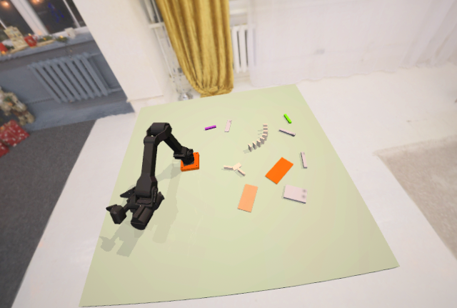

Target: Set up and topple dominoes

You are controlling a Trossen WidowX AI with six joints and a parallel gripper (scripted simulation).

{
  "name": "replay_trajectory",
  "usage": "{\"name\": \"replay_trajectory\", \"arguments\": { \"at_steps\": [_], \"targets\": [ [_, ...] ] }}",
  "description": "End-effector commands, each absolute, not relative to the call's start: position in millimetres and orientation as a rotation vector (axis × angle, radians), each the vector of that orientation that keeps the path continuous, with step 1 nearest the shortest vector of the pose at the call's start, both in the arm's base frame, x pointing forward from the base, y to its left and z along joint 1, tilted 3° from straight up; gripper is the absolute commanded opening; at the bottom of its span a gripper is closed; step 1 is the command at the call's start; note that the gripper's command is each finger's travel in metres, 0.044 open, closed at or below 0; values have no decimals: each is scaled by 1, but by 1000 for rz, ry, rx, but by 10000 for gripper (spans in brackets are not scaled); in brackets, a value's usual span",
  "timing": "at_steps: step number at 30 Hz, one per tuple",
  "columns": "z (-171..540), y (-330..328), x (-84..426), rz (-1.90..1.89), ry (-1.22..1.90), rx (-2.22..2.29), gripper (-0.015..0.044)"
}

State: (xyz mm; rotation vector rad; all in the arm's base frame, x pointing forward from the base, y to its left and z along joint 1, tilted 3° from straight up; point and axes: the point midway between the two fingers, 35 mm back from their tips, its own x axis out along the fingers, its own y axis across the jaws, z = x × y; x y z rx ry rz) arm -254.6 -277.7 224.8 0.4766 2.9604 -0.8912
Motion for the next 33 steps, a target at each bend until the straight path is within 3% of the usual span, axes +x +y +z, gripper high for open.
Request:
{"name": "replay_trajectory", "arguments": {
  "at_steps": [1, 10, 17, 26, 33],
  "targets": [
    [224, -280, -253, -884, 2954, 464, 426],
    [185, -338, -134, -195, 2715, -173, 440],
    [152, -338, -11, 455, 2390, -737, 440],
    [118, -259, 126, 1223, 1750, -1402, 440],
    [102, -157, 187, 1729, 1054, -1817, 440]
  ]
}}
